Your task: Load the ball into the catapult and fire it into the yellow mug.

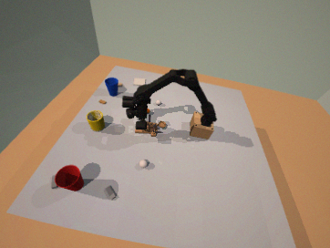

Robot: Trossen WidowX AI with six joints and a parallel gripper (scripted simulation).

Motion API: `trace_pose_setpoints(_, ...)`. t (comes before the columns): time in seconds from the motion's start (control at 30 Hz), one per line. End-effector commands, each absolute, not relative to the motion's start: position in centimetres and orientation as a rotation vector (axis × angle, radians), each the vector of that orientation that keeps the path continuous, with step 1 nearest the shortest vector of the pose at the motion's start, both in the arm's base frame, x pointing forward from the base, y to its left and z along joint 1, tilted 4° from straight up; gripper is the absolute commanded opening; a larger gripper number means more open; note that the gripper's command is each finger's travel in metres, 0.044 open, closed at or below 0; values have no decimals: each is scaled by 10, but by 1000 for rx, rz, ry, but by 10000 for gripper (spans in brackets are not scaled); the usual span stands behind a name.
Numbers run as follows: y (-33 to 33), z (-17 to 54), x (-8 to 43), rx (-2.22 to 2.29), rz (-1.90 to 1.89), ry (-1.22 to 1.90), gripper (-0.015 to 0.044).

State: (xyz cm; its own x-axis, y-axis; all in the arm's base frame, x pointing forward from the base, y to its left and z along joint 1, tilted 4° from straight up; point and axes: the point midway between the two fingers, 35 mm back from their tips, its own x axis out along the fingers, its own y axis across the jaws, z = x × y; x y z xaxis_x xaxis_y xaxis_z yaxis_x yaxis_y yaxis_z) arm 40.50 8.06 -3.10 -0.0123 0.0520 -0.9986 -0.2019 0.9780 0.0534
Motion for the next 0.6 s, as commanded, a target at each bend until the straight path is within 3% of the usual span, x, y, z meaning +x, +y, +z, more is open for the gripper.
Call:
trace_pose_setpoints(0.0,81,-30,405,-118,202,1570,289)
trace_pose_setpoints(0.2,80,-7,408,-118,202,1570,440)
trace_pose_setpoints(0.37,75,67,404,-118,202,1570,440)
trace_pose_setpoints(0.57,77,58,408,-114,199,1554,440)
